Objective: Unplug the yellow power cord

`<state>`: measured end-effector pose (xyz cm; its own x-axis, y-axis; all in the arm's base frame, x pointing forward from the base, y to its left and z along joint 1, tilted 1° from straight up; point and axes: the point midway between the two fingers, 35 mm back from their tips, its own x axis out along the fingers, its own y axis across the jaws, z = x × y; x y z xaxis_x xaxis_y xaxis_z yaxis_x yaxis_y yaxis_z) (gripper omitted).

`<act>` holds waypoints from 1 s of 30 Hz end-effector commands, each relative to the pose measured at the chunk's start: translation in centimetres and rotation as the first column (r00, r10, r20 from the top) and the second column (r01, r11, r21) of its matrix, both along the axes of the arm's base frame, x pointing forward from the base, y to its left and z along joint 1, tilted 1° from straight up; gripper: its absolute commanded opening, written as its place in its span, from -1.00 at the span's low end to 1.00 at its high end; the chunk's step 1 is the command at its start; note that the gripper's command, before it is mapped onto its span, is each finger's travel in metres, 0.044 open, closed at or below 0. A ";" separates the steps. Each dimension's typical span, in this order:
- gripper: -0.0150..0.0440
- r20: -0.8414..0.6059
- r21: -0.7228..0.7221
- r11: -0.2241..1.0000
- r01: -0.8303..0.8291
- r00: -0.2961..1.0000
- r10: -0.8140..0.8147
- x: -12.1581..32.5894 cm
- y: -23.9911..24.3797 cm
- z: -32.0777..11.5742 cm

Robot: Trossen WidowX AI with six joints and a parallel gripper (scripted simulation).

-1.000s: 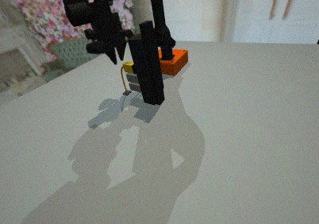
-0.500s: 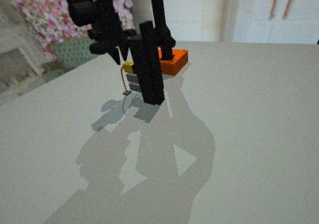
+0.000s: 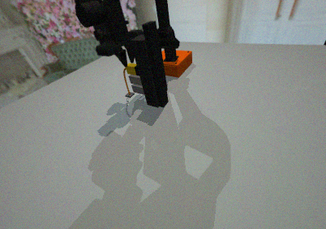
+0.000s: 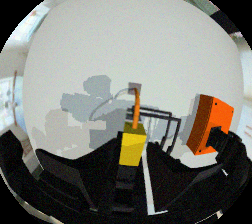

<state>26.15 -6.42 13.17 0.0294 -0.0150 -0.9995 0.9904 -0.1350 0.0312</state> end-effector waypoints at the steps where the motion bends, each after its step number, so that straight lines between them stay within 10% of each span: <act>1: 0.05 -0.003 -0.002 1.000 0.006 1.000 -0.006 -0.1 0.1 -0.3; 30: -0.49 0.000 -0.001 1.000 0.001 1.000 -0.001 0.0 -0.9 -0.9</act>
<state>26.20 -6.41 12.20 0.0291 0.0017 -0.9996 0.9908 -0.1320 0.0286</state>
